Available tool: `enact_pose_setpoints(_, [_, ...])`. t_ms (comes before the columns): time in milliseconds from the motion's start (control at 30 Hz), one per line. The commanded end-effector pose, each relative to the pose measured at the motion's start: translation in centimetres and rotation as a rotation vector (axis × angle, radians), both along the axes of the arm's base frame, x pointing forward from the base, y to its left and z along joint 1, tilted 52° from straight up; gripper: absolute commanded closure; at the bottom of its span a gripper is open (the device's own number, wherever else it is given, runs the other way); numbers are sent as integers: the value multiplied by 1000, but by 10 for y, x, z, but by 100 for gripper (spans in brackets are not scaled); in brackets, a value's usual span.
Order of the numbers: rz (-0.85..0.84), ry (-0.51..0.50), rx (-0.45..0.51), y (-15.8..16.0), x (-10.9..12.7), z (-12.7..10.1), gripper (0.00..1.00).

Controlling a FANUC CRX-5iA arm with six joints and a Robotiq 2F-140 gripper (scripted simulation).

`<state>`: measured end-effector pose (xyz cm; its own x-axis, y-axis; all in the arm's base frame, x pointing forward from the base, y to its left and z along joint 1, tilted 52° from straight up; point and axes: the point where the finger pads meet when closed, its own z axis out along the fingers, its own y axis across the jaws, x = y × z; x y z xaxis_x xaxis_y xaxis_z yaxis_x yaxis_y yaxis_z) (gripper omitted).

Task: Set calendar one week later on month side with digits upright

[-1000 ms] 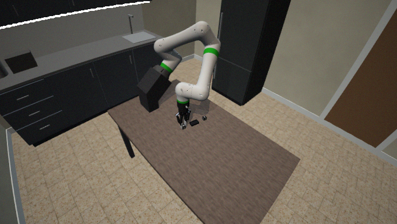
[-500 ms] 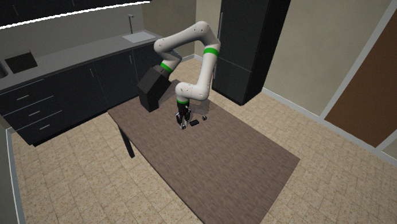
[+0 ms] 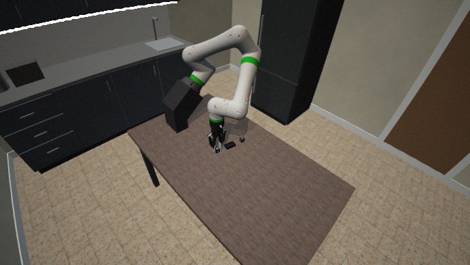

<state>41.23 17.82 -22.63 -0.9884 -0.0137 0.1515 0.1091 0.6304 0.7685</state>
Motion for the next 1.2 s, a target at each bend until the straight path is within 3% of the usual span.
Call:
enact_pose_setpoints(0, [0,0,0,-1,0,1,72])
enact_pose_setpoints(700, [0,0,0,-64,9,51,72])
enact_pose_setpoints(933, [0,0,0,-70,10,56,72])
enact_pose_setpoints(967, [0,0,0,-70,10,56,0])
enact_pose_setpoints(1167, [0,0,0,-70,10,56,0])
